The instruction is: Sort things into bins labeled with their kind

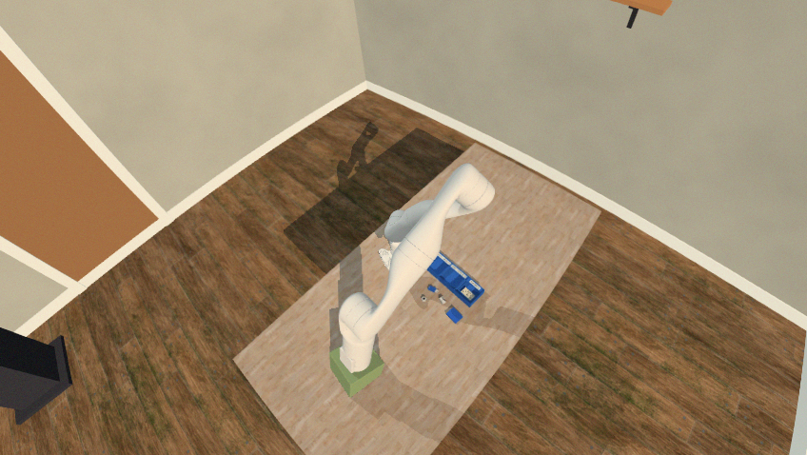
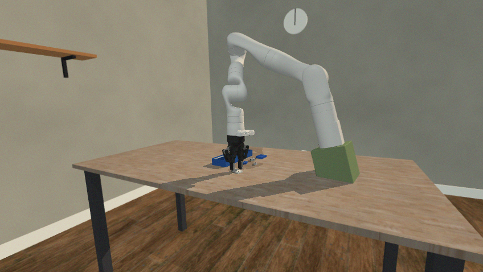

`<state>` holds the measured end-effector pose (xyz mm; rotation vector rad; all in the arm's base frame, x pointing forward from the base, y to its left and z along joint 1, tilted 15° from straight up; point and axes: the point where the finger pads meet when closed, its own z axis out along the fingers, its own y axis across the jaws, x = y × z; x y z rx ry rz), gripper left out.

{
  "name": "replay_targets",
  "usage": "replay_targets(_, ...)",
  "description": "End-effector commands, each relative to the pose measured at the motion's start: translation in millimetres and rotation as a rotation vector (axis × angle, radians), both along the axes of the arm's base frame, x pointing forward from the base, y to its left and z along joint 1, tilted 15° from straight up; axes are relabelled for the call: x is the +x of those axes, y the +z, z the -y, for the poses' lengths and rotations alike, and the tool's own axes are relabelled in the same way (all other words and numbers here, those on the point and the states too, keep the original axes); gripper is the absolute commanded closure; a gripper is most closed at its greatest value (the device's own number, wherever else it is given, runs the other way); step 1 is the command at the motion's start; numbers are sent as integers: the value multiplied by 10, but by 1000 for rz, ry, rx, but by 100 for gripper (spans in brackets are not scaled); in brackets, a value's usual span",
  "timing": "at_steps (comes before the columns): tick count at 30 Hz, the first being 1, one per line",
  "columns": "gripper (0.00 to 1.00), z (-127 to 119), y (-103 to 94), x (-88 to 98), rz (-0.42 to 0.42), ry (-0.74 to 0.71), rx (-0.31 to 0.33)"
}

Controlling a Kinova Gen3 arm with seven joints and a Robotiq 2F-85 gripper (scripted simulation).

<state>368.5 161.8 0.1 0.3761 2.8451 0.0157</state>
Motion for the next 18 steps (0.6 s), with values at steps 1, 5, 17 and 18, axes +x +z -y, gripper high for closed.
replay_targets(1,59,-5,-39,8,1,-4,-2)
replay_targets(5,59,-8,-30,-8,-3,0,0)
replay_targets(17,79,-10,-29,-3,-3,0,0)
replay_targets(18,79,-10,-29,-3,-3,0,0)
